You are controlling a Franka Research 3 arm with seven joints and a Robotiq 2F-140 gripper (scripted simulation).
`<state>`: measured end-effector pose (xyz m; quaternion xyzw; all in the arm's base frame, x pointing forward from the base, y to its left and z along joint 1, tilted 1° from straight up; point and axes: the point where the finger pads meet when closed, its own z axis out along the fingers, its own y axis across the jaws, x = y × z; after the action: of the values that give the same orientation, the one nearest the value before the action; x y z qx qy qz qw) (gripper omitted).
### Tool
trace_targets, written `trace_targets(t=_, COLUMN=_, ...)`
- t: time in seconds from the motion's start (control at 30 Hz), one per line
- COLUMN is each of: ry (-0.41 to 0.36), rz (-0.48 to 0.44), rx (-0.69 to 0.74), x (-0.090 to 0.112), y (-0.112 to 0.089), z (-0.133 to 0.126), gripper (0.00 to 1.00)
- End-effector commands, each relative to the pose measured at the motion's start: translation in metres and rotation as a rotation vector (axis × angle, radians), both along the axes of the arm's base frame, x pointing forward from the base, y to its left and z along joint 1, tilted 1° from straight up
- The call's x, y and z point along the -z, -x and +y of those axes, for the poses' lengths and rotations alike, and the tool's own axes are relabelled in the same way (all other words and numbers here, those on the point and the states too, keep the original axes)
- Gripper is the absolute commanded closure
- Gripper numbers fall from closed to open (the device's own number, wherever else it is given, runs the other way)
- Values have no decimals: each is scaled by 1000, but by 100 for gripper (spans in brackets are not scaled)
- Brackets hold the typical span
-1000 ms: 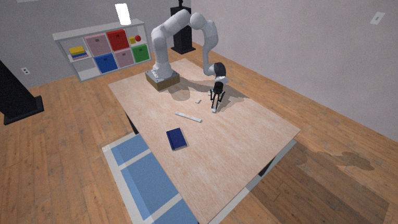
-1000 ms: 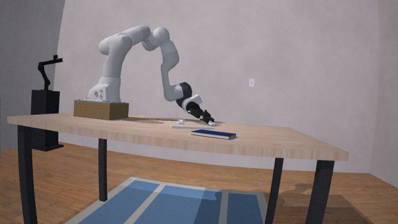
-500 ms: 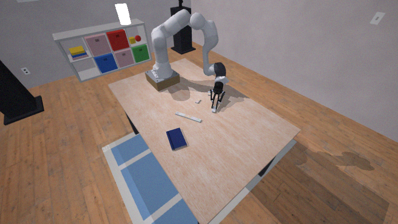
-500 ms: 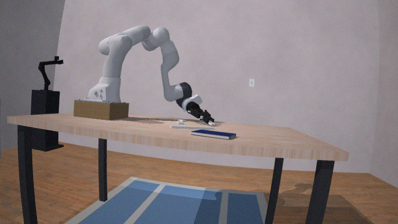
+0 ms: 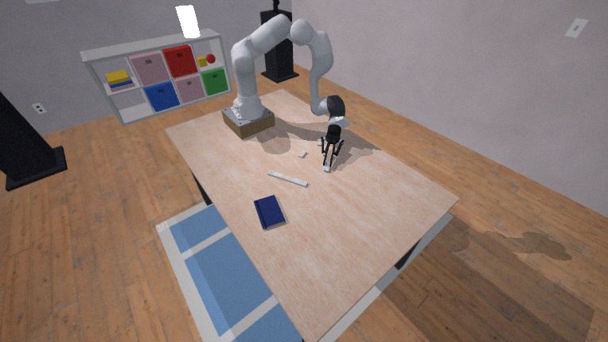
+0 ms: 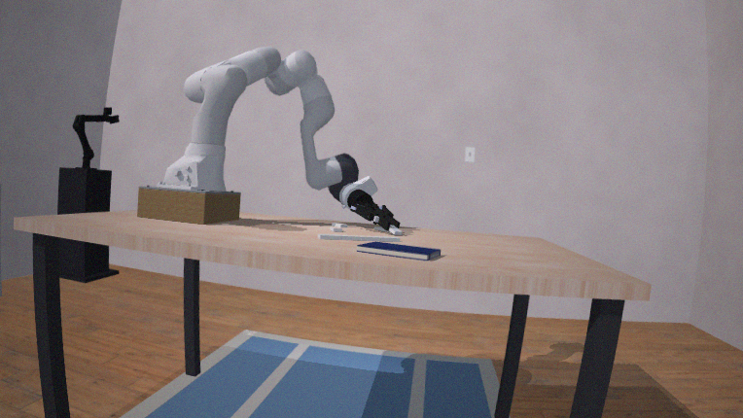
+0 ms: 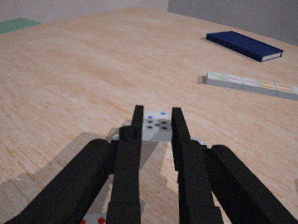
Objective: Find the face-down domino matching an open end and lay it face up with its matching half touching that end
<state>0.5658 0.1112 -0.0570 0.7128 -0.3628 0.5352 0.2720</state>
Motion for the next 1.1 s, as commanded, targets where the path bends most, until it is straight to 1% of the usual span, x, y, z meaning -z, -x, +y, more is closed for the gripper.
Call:
trace_targets(t=0.0, ry=-7, rz=-2, rx=5, x=2, y=1, z=0, gripper=78)
trace_targets(t=0.37, ry=-7, rz=-2, rx=5, x=2, y=1, z=0, gripper=78)
trace_targets(t=0.4, ry=-7, rz=-2, rx=5, x=2, y=1, z=0, gripper=67)
trace_targets(t=1.07, ry=-7, rz=-2, rx=5, x=2, y=1, z=0, gripper=67)
